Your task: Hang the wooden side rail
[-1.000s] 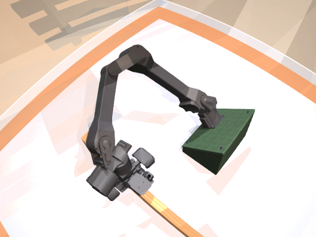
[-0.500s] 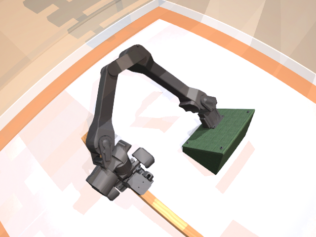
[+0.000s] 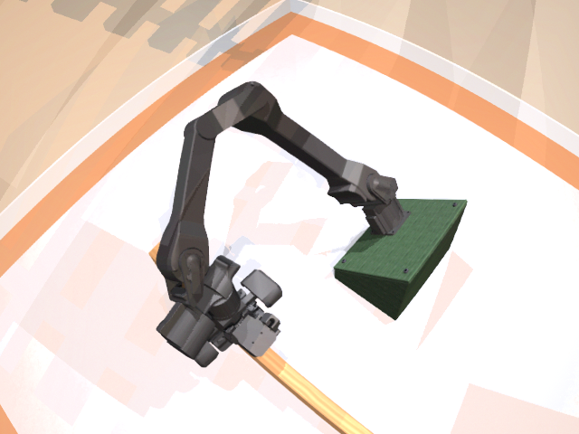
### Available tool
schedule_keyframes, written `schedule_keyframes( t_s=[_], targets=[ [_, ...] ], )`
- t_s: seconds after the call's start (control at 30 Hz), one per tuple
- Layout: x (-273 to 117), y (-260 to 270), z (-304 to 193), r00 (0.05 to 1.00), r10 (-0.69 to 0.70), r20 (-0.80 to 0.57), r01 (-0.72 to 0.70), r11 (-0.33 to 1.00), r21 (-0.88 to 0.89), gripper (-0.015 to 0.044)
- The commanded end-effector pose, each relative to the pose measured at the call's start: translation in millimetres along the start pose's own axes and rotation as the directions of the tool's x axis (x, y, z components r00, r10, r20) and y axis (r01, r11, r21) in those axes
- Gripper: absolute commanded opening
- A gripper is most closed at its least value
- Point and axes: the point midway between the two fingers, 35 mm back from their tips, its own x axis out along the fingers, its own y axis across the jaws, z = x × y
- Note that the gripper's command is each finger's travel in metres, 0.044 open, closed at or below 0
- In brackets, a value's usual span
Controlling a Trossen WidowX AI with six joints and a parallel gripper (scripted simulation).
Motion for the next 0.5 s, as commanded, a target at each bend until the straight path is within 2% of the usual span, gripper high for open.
schedule_keyframes(
  t_s=[0.0, 0.47],
  targets=[
    [-1.4, -1.0, -1.6, 1.0, -0.005, -0.002, 0.005, 1.0, -0.002, 0.0],
    [-0.2, -0.2, -3.2, 1.0, -0.005, -0.002, 0.005, 1.0, -0.002, 0.0]
  ],
)
